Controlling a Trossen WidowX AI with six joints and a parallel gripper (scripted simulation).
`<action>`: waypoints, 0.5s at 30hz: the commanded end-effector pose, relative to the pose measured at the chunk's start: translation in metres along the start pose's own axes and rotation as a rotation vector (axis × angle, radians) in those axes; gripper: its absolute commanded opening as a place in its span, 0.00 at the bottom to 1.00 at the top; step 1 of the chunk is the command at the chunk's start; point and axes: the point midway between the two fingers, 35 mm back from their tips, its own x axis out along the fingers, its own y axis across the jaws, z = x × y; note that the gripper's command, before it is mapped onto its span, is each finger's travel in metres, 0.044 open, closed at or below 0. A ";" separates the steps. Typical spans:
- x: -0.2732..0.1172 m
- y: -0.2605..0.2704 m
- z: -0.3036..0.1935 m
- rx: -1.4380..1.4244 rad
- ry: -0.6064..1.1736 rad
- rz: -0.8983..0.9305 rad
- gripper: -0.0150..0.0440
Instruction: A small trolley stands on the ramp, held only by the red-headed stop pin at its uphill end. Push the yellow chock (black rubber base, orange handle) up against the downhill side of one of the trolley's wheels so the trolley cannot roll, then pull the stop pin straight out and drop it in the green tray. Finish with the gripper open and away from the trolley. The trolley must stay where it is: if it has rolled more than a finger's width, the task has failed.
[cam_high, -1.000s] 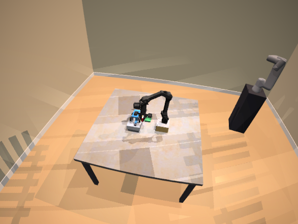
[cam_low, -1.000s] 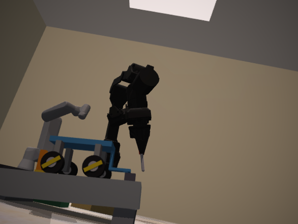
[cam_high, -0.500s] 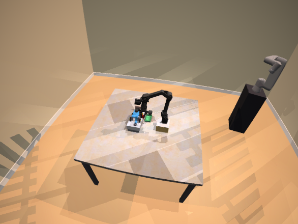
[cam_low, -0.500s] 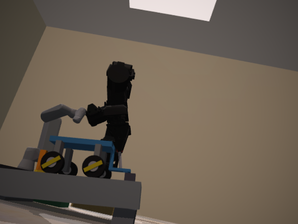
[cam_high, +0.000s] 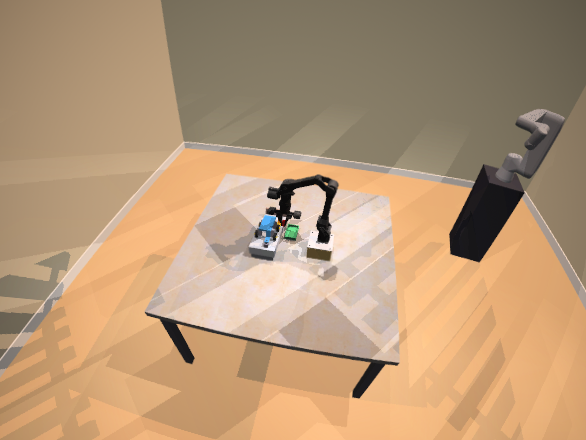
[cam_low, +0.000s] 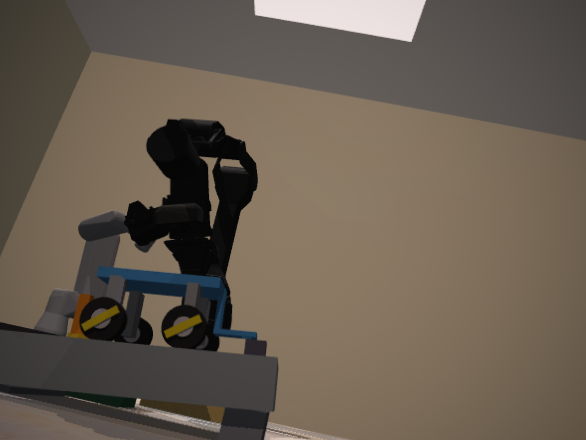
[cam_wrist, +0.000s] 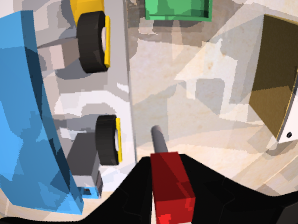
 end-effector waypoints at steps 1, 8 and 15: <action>-0.001 -0.001 0.016 -0.004 0.000 -0.006 0.25; -0.004 -0.003 0.043 -0.004 -0.003 -0.007 0.25; -0.007 -0.006 0.071 -0.004 -0.005 -0.007 0.25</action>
